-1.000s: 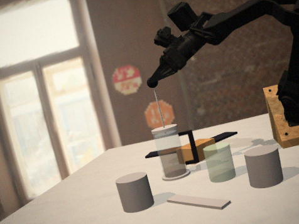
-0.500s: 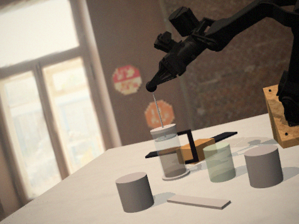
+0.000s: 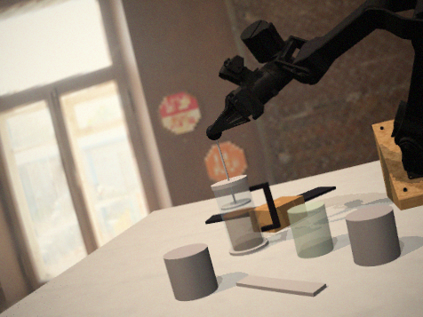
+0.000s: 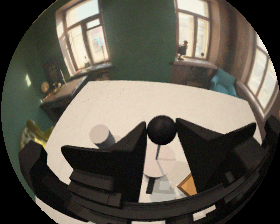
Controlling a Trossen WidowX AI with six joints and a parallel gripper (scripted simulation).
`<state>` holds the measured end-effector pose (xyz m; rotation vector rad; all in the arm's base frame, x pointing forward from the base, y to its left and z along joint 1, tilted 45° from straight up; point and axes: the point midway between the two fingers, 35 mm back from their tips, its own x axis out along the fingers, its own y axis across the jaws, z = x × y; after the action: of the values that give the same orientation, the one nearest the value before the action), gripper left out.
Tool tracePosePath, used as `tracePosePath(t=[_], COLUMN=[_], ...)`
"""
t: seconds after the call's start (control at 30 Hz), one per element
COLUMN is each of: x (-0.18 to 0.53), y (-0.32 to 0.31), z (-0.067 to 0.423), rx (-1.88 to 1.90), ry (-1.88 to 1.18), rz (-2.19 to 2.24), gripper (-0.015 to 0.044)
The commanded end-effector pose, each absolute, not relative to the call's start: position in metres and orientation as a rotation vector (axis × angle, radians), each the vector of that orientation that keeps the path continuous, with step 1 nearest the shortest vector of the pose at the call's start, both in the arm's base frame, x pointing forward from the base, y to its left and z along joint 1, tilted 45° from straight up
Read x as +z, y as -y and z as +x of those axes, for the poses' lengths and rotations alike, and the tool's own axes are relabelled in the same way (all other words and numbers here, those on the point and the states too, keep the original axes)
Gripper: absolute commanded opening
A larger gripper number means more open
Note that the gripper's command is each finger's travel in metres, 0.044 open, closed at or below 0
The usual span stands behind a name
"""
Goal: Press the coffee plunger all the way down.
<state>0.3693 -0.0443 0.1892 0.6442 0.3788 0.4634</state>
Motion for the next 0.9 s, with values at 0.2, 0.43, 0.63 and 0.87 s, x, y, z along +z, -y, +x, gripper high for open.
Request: tracePosePath(t=[0.2, 0.43, 0.63, 0.87], x=[0.159, 0.152, 0.146, 0.141], y=[0.020, 0.011, 0.003, -0.005], z=[0.367, 0.367, 0.368, 0.371], rx=[0.482, 0.483, 0.483, 0.484], ry=[-0.431, -0.429, -0.426, -0.423], rz=[0.677, 0.679, 0.680, 0.683], gripper=[0.0123, 0.0123, 0.0123, 0.0123])
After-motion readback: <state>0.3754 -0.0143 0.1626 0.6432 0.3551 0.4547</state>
